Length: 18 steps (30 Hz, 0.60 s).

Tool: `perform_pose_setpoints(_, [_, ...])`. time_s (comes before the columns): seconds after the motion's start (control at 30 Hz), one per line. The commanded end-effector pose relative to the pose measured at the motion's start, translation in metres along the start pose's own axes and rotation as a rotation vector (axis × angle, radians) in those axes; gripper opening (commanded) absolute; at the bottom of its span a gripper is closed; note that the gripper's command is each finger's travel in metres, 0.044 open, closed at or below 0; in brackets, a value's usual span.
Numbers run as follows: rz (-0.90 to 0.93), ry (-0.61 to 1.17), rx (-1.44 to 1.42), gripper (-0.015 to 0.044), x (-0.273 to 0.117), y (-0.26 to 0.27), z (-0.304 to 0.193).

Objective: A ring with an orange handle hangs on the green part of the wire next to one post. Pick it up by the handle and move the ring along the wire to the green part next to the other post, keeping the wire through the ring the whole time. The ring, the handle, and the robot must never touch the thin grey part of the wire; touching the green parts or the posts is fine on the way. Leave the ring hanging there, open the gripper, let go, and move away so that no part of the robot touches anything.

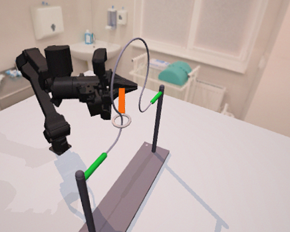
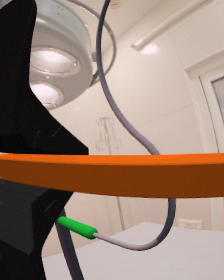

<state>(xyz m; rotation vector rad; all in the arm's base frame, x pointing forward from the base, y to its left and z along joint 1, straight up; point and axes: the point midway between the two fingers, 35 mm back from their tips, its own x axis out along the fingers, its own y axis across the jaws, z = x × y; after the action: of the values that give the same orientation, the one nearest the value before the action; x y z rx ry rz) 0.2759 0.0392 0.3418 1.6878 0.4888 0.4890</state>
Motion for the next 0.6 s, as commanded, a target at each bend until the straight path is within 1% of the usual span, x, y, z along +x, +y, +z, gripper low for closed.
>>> perform_pose_setpoints(0.0, [0.028, 0.007, 0.037, -0.0150, 0.000, 0.011, -0.001])
perform_pose_setpoints(0.57, [0.161, 0.023, 0.295, -0.0150, -0.007, 0.056, 0.008])
